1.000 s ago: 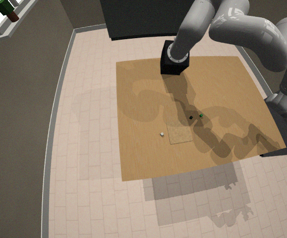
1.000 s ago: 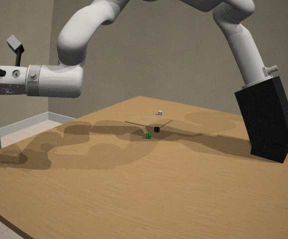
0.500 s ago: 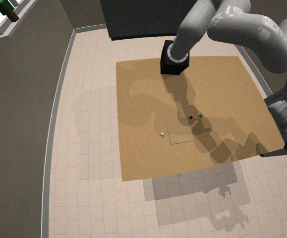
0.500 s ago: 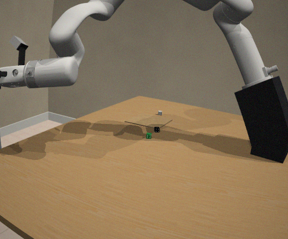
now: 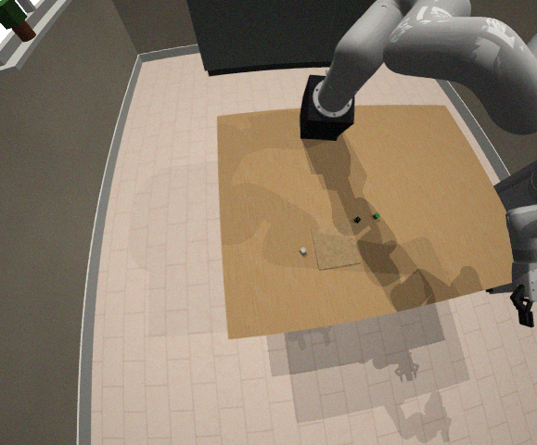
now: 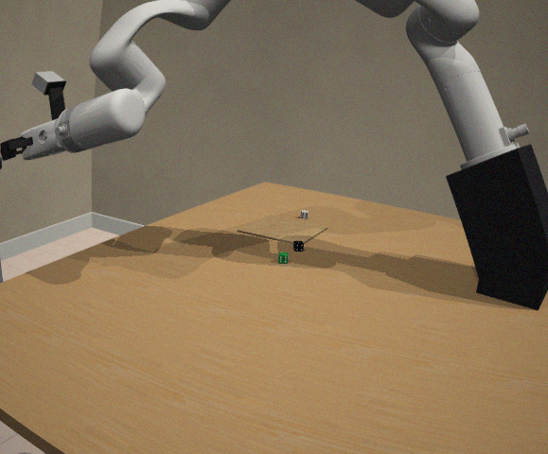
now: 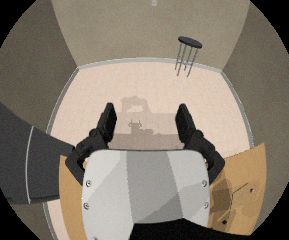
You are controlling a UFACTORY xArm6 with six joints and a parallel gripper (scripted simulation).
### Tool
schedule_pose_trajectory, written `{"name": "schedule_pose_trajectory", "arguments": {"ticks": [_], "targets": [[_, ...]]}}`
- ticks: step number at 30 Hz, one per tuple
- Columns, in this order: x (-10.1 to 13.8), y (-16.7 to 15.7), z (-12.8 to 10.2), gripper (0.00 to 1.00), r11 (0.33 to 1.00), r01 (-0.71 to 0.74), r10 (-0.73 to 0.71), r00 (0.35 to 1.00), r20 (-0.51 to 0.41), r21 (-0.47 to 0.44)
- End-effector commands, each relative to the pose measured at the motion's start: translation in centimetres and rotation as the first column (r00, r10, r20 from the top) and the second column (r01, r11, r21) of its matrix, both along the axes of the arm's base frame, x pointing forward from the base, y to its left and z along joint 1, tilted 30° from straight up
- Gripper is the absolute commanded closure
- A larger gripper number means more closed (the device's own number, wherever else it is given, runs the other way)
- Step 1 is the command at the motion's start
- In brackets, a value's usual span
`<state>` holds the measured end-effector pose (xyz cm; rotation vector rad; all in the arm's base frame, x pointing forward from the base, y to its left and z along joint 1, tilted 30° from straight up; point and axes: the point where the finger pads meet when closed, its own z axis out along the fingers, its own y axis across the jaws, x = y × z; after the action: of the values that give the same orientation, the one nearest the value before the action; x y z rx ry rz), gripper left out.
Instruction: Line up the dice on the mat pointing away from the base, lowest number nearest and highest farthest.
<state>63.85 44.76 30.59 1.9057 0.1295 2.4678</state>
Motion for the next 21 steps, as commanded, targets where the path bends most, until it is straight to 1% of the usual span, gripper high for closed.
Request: {"name": "schedule_pose_trajectory", "arguments": {"ticks": [1, 2, 3, 4, 5, 6, 8, 9, 10, 11, 12, 13, 14, 15, 16, 17, 18, 21], "targets": [[1.3, -5.5, 0.8, 0.0, 0.987, 0.154, -0.156, 0.986, -0.053, -0.048], [1.4, -5.7, 0.9, 0.0, 0.986, 0.16, -0.163, 0.985, -0.056, -0.051], [1.7, -7.4, 0.9, 0.0, 0.977, 0.203, -0.208, 0.975, -0.075, -0.068], [1.9, -8.4, 1.0, 0.0, 0.97, 0.228, -0.235, 0.968, -0.088, -0.079], [1.9, -8.4, 1.0, 0.0, 0.97, 0.228, -0.235, 0.968, -0.088, -0.079], [2.3, -10.5, 1.0, 0.0, 0.955, 0.279, -0.29, 0.95, -0.114, -0.103], [2.3, -10.5, 1.0, 0.0, 0.955, 0.279, -0.29, 0.95, -0.114, -0.103], [2.3, -11.1, 1.0, 0.0, 0.95, 0.293, -0.305, 0.944, -0.122, -0.11], [2.6, -13.9, 1.1, 0.0, 0.924, 0.353, -0.374, 0.914, -0.159, -0.144], [2.6, -13.9, 1.1, 0.0, 0.924, 0.353, -0.374, 0.914, -0.159, -0.144], [2.7, -15.7, 1.0, 0.0, 0.906, 0.389, -0.416, 0.89, -0.184, -0.168], [2.7, -16.6, 1.0, 0.0, 0.896, 0.406, -0.438, 0.877, -0.197, -0.181], [2.7, -16.7, 1.0, 0.0, 0.895, 0.408, -0.439, 0.876, -0.198, -0.181], [2.6, -18.6, 0.9, 0.0, 0.872, 0.442, -0.483, 0.846, -0.226, -0.209], [2.6, -19.4, 0.9, 0.0, 0.863, 0.455, -0.5, 0.832, -0.239, -0.221], [2.6, -19.4, 0.9, 0.0, 0.863, 0.455, -0.5, 0.832, -0.239, -0.221], [2.4, -21.6, 0.7, 0.0, 0.837, 0.486, -0.544, 0.794, -0.271, -0.252], [2.0, -24.3, 0.5, 0.0, 0.801, 0.52, -0.596, 0.738, -0.316, -0.296]]}}
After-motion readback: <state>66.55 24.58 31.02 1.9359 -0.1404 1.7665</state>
